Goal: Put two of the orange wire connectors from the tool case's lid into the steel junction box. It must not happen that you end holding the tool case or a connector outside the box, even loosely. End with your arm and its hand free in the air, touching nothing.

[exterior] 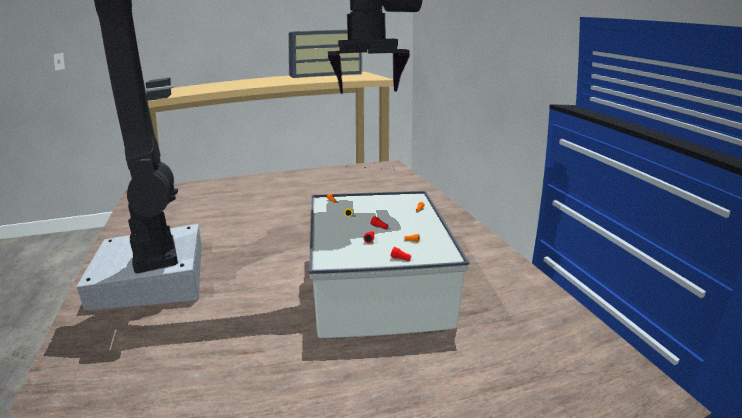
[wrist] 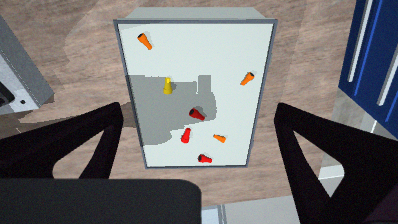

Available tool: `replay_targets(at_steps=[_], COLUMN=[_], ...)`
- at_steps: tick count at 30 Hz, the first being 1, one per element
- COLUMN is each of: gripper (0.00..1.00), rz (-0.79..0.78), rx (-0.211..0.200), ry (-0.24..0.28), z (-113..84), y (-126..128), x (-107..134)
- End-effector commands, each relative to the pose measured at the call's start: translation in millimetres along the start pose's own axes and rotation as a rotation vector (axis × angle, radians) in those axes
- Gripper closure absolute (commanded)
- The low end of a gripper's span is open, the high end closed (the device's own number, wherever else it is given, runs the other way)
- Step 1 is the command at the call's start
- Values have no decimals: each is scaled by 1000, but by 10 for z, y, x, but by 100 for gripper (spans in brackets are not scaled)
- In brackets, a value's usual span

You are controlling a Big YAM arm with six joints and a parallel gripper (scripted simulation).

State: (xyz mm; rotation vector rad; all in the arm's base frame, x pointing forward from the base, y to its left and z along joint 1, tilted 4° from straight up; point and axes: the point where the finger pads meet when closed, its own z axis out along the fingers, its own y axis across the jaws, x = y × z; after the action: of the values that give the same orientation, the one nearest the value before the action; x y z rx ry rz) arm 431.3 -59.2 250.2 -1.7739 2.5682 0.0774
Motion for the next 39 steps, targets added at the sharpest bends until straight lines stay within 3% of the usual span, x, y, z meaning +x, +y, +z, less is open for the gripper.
replay_targets(at_steps=[1,39], gripper=[0,0], rz=[-13,-6], rx=[-8,-16], ry=[4,6], z=[-29,2], y=[-104,-87], x=[-10,12])
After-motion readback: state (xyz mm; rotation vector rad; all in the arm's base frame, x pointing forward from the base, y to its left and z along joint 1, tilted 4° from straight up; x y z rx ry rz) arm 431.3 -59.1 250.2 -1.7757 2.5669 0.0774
